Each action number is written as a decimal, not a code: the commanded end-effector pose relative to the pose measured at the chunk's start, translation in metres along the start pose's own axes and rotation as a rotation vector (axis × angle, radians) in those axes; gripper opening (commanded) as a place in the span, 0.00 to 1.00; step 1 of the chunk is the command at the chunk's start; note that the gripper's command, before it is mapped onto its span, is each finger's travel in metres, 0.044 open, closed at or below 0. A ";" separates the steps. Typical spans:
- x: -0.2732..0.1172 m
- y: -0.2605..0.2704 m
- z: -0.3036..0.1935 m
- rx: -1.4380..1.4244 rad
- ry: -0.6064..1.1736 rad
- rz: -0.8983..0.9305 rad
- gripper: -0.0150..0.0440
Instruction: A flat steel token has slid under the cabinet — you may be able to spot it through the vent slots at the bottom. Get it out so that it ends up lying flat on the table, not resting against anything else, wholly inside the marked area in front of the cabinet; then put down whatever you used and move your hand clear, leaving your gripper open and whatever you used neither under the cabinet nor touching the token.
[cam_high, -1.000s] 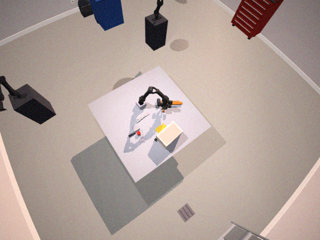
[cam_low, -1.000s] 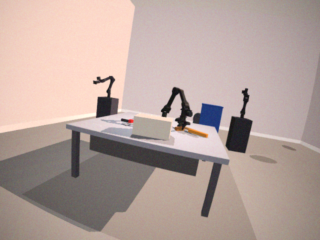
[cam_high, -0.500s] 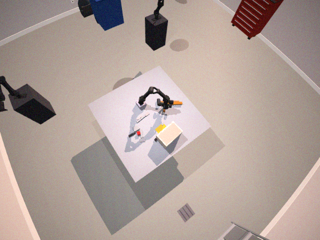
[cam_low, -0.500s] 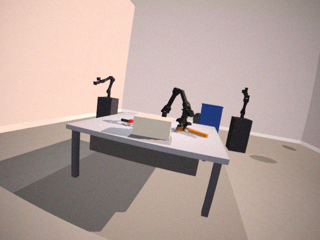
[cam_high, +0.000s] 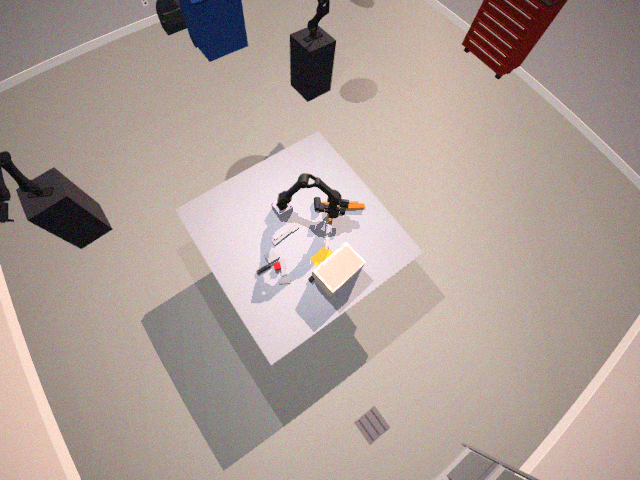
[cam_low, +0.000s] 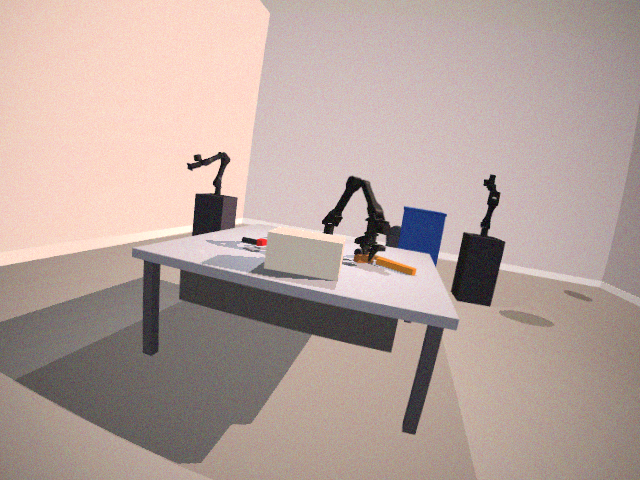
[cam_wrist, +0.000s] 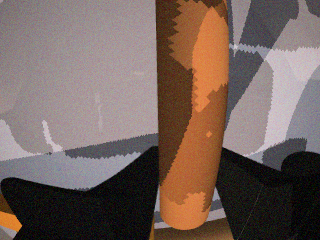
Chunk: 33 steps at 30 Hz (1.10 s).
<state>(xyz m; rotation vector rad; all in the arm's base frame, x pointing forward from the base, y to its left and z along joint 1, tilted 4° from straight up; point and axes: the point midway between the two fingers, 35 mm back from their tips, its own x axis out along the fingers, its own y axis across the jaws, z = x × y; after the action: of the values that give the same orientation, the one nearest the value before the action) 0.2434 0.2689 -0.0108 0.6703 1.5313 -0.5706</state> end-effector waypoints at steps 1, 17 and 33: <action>-0.001 0.005 -0.001 0.002 -0.004 0.006 0.25; -0.002 0.017 -0.007 0.003 -0.004 0.007 0.25; -0.002 0.029 -0.012 0.003 -0.003 0.008 0.25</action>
<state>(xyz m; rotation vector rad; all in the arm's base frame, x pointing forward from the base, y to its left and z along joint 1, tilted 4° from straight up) 0.2535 0.2921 -0.0093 0.6724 1.5277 -0.5772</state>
